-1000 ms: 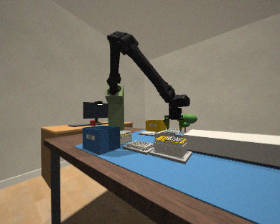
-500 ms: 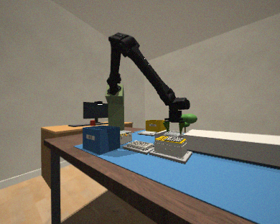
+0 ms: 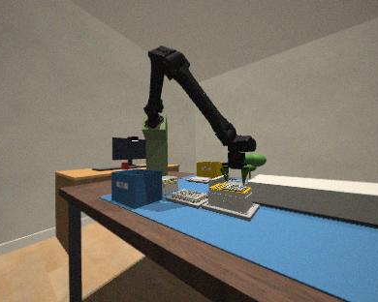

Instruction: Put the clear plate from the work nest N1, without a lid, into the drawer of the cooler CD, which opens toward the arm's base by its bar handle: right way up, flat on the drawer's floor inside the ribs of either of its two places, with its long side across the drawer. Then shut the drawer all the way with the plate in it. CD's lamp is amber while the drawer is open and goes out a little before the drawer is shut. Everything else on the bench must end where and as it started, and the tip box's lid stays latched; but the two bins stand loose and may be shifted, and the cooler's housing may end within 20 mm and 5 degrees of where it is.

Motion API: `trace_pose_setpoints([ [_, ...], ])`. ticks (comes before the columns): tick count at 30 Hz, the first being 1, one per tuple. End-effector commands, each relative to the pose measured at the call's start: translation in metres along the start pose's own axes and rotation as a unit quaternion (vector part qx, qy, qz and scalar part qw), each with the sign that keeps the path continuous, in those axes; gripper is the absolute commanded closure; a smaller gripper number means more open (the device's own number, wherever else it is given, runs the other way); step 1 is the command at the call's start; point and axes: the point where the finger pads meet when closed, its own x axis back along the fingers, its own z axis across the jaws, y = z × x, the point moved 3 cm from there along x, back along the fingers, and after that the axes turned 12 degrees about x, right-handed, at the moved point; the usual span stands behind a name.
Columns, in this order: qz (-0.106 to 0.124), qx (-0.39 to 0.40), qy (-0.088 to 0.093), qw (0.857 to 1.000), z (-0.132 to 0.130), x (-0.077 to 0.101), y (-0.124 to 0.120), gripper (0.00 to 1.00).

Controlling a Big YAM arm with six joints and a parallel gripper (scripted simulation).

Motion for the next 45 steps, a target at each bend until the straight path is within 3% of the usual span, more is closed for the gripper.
trace_pose_setpoints([
  [1, 0.003, 0.0, 0.003, 1.0, 0.0018, -0.0153, -0.0046, 1.0],
  [7, 0.001, 0.004, 0.008, 1.0, 0.0072, -0.0218, -0.0019, 1.0],
  [45, 0.0, 0.003, 0.012, 1.0, 0.0063, -0.0216, -0.0011, 1.0],
])
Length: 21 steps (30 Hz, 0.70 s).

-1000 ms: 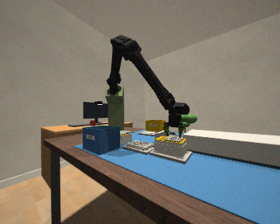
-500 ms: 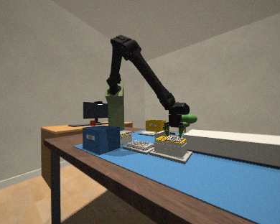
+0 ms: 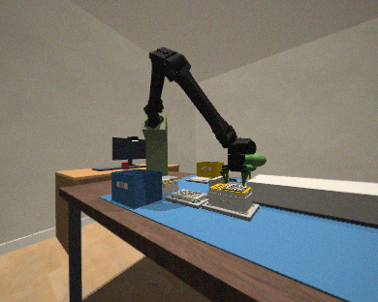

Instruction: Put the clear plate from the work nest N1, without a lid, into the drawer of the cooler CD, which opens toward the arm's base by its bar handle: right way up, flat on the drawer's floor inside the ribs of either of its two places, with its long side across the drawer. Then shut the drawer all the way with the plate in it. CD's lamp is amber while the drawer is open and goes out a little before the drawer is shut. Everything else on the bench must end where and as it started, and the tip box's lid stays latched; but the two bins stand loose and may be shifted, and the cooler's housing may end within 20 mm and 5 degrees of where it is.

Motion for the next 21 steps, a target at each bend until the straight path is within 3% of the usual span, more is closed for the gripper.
trace_pose_setpoints([
  [1, -0.001, 0.003, 0.01, 1.0, 0.0053, -0.01, 0.0001, 1.0],
  [21, -0.001, 0.001, 0.01, 1.0, 0.0051, -0.01, 0.0008, 1.0],
])
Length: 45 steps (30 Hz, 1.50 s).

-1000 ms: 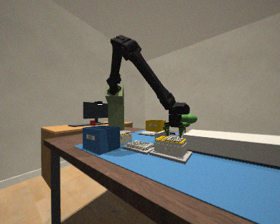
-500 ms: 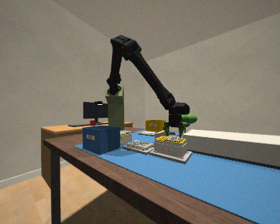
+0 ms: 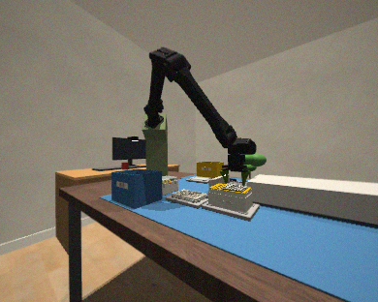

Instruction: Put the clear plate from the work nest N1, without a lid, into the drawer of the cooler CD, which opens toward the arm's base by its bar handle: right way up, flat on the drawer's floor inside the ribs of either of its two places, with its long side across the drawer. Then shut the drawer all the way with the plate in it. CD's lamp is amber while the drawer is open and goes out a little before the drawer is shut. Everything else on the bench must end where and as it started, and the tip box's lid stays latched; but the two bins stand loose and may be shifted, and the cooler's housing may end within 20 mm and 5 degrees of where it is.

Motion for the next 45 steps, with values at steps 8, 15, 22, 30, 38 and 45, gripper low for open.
trace_pose_setpoints([
  [8, 0.0, 0.0, 0.009, 1.0, 0.0044, -0.0098, 0.0004, 1.0],
  [15, -0.001, 0.0, 0.009, 1.0, 0.0042, -0.0094, 0.0009, 1.0],
  [22, -0.001, 0.0, 0.009, 1.0, 0.0041, -0.0089, 0.0022, 1.0],
  [30, -0.001, 0.0, 0.009, 1.0, 0.0034, -0.0084, 0.0027, 1.0],
  [38, 0.001, -0.001, 0.006, 1.0, 0.0035, -0.0119, 0.0009, 1.0],
  [45, 0.002, 0.0, 0.003, 1.0, 0.0012, -0.0138, -0.0004, 1.0],
])
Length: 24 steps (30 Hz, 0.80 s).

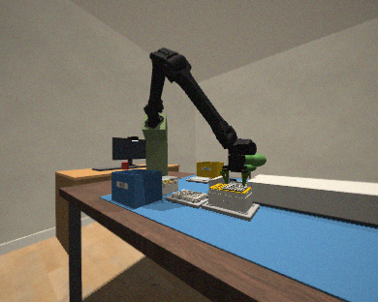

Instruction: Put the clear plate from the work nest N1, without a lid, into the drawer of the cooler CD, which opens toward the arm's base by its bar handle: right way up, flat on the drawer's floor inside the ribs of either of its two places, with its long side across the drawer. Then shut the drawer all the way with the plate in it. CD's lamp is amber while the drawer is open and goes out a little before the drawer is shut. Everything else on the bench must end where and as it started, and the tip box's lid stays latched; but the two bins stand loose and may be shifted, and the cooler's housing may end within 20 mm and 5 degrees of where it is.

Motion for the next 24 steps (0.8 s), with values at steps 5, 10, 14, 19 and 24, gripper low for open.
trace_pose_setpoints([
  [5, 0.002, 0.001, 0.002, 1.0, 0.0022, -0.0125, -0.0027, 1.0],
  [10, 0.001, 0.001, 0.003, 1.0, 0.0034, -0.0142, -0.0028, 1.0],
  [14, 0.002, 0.001, 0.002, 1.0, 0.0029, -0.0155, -0.0038, 1.0],
  [19, 0.001, 0.0, 0.004, 1.0, 0.0047, -0.0166, -0.003, 1.0],
  [24, 0.002, 0.0, 0.002, 1.0, 0.0024, -0.0181, -0.0048, 1.0],
])
